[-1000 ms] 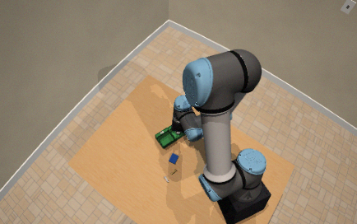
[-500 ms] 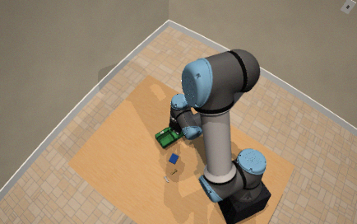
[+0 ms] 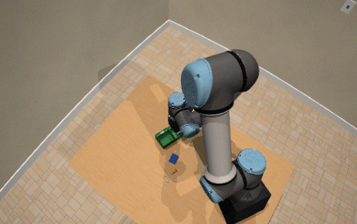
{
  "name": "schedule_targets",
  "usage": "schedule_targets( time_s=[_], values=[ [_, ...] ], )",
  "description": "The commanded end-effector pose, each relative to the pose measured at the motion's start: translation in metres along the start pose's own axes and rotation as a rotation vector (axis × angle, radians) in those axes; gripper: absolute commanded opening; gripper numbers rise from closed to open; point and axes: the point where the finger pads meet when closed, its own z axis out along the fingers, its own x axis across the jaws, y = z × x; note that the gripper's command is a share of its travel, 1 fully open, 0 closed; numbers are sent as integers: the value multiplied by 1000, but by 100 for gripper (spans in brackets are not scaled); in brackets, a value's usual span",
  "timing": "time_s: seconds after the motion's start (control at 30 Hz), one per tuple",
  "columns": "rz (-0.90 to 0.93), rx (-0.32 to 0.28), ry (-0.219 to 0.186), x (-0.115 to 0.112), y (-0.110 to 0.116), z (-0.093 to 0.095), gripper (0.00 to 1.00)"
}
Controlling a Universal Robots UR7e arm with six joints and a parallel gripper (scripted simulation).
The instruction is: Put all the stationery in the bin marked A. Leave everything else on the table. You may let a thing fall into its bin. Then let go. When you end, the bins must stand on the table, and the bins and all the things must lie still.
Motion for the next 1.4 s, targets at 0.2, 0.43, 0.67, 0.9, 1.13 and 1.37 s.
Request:
schedule_targets(
  time_s=[0.2, 0.43, 0.67, 0.9, 1.13, 1.37],
  values=[
    [8, 2, 0, 0, 0, 0, 45],
    [8, 2, 0, 0, 0, 6, 45],
    [8, 2, 0, 0, 0, 20, 45],
    [8, 2, 1, 0, 0, 34, 45],
    [8, 2, 1, 0, 0, 40, 45],
    [8, 2, 1, -1, 0, 40, 45]
  ],
)
